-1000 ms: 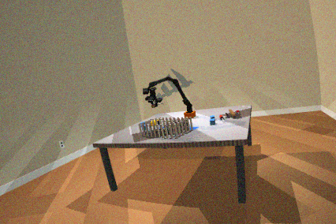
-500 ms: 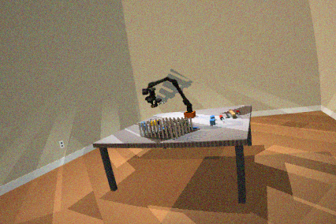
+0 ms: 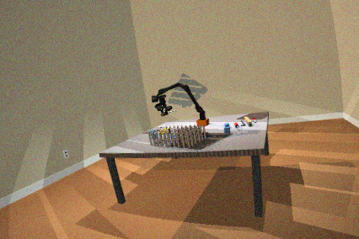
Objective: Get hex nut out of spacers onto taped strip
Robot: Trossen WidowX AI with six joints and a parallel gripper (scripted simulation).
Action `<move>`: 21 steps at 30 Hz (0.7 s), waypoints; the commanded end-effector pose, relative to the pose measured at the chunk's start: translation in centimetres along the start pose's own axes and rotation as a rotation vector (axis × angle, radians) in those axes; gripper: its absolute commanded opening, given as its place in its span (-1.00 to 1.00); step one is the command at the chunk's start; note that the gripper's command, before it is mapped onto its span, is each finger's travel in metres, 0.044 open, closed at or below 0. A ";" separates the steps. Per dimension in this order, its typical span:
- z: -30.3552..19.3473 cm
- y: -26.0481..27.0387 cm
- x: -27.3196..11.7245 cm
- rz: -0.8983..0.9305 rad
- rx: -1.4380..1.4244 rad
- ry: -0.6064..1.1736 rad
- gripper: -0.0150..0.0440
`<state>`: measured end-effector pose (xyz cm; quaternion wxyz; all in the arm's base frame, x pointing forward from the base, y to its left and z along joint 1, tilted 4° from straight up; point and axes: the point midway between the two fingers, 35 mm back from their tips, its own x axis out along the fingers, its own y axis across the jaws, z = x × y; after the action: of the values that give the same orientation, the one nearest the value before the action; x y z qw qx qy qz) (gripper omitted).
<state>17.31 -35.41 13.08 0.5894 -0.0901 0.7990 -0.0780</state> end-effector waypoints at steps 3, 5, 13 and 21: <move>0.2 0.1 0.7 -0.001 0.003 0.010 -0.49; 0.3 0.1 0.9 -0.001 0.003 0.010 -0.49; 0.6 0.2 1.6 -0.001 0.003 0.010 -0.49; 0.9 0.3 2.3 -0.002 0.003 0.009 -0.49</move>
<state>17.57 -35.66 11.07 0.5895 -0.0901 0.7989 -0.0782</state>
